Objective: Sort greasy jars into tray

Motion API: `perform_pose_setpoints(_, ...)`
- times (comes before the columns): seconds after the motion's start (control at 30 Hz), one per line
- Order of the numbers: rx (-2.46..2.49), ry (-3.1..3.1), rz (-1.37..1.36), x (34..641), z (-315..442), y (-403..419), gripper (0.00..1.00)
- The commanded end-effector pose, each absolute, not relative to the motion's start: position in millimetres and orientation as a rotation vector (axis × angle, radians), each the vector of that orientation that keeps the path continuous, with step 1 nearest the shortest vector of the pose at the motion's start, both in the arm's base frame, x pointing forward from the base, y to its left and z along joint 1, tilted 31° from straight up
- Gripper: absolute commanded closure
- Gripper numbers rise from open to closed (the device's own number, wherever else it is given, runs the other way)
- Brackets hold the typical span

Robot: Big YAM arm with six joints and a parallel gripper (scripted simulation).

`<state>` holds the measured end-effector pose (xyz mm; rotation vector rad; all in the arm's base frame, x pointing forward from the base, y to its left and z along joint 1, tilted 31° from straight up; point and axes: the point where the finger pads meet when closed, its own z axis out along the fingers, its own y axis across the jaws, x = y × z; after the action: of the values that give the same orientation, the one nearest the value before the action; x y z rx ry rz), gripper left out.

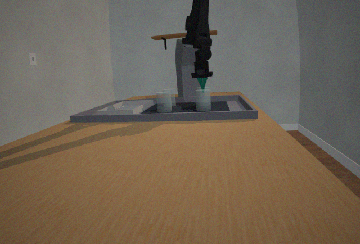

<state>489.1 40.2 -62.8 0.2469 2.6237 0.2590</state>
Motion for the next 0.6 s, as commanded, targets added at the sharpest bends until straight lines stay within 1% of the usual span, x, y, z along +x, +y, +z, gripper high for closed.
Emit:
perform_pose_setpoints(0.0, 0.243, 2.620, 0.264, 486.4, -64.4, 46.9, 1.00)
perform_pose_setpoints(0.57, 0.243, 2.620, 0.264, 484.6, -65.3, 47.3, 1.00)
